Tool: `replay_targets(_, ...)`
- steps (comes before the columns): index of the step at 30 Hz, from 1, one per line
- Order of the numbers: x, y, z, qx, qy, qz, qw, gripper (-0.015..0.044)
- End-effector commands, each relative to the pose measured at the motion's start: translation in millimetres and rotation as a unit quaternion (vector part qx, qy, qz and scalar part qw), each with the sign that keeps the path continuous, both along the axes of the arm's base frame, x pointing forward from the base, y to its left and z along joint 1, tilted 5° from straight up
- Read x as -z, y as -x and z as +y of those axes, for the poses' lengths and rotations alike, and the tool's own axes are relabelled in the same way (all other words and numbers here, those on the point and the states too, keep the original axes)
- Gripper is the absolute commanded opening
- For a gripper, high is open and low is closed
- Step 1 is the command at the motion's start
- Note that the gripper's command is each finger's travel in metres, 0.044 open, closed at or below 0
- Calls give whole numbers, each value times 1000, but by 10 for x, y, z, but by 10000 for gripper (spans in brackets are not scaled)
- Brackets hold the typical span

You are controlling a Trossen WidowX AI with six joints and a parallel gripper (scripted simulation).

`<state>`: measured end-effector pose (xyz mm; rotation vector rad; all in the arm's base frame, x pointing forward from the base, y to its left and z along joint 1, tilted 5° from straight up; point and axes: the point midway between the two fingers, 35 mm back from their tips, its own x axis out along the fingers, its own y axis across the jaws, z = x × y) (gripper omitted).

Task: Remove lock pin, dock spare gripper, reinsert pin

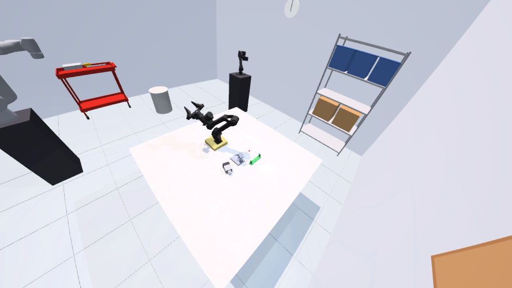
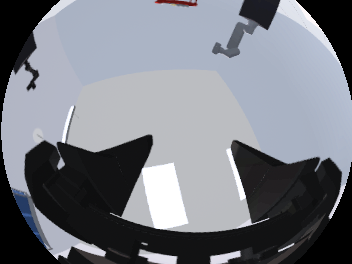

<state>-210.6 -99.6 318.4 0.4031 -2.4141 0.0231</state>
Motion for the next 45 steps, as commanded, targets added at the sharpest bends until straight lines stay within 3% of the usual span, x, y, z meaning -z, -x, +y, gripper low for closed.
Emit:
replay_targets(1, 2, 4, -22, -1, -5, -1, 1000, 374)
replay_targets(4, 29, 31, -342, -13, -73, -9, 997, 300)
replay_targets(14, 227, -450, -1710, -90, -377, 66, 919, 300)
replay_targets(20, 392, -1164, -2337, -143, -524, 195, 817, 300)
replay_targets(26, 575, -2094, -2679, -185, -611, 371, 674, 300)
replay_targets(31, 731, -2918, -2707, -200, -625, 536, 531, 300)
replay_targets(35, 852, -3565, -2562, -197, -593, 667, 405, 300)
replay_targets(40, 995, -4304, -2183, -172, -499, 814, 244, 300)
replay_targets(45, 1119, -4911, -1619, -126, -350, 924, 86, 300)
